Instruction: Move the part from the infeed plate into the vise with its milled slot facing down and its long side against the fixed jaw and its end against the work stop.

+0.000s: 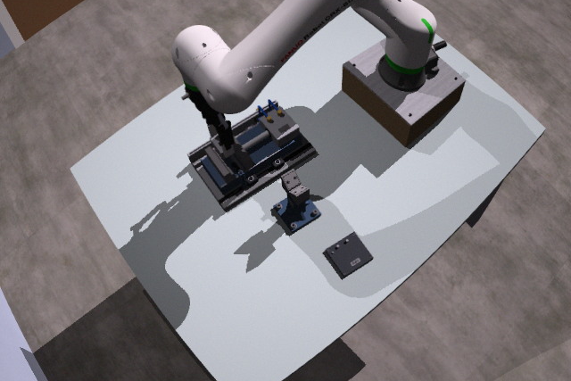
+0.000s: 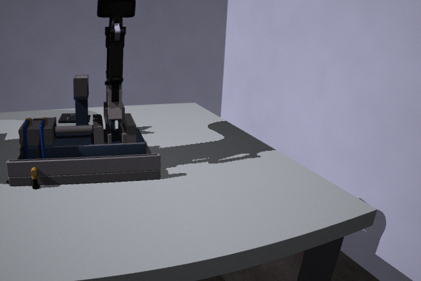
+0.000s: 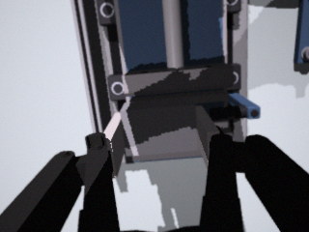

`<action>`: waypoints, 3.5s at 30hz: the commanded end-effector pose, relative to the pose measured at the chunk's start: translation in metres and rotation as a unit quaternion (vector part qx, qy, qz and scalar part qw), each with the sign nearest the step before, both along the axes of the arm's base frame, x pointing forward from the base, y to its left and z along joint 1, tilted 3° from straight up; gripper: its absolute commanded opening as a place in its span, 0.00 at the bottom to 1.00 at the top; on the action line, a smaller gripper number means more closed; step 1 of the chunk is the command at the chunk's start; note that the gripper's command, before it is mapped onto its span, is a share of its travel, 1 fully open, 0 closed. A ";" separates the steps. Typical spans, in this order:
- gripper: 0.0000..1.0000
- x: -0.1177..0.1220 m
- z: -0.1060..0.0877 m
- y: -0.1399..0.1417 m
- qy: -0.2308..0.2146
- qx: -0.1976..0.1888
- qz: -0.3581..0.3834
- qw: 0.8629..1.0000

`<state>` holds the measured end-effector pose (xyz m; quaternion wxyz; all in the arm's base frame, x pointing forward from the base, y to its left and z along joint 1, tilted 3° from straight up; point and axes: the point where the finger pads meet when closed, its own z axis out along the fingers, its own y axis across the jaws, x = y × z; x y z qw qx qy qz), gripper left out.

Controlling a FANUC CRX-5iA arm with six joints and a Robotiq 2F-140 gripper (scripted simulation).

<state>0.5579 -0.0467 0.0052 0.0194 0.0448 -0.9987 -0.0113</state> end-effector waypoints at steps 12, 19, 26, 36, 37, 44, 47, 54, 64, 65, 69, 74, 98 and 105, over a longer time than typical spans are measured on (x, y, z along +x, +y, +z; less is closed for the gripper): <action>0.00 0.000 0.000 0.000 0.000 0.000 0.000 1.000; 0.00 0.000 0.000 0.000 0.000 0.000 0.000 1.000; 0.00 0.000 -0.001 0.000 0.000 0.000 0.000 1.000; 0.00 0.000 -0.003 0.000 0.000 0.000 0.000 1.000; 0.00 0.000 -0.003 0.000 0.000 0.000 0.000 1.000; 0.00 0.000 -0.005 0.000 0.000 0.000 0.000 1.000; 0.00 0.000 -0.006 0.000 0.000 0.000 0.000 1.000; 0.00 0.000 -0.008 0.000 0.000 0.000 0.000 1.000; 0.00 0.000 -0.012 0.000 0.000 0.000 0.000 1.000; 0.00 0.000 -0.013 0.000 0.000 0.000 0.000 1.000; 0.00 0.000 -0.014 0.000 0.000 0.000 0.000 1.000; 0.00 0.000 -0.015 0.000 0.000 0.000 0.000 1.000; 0.00 -0.001 -0.019 0.000 0.000 0.000 0.000 1.000; 0.00 -0.001 -0.019 0.000 0.000 0.000 0.000 1.000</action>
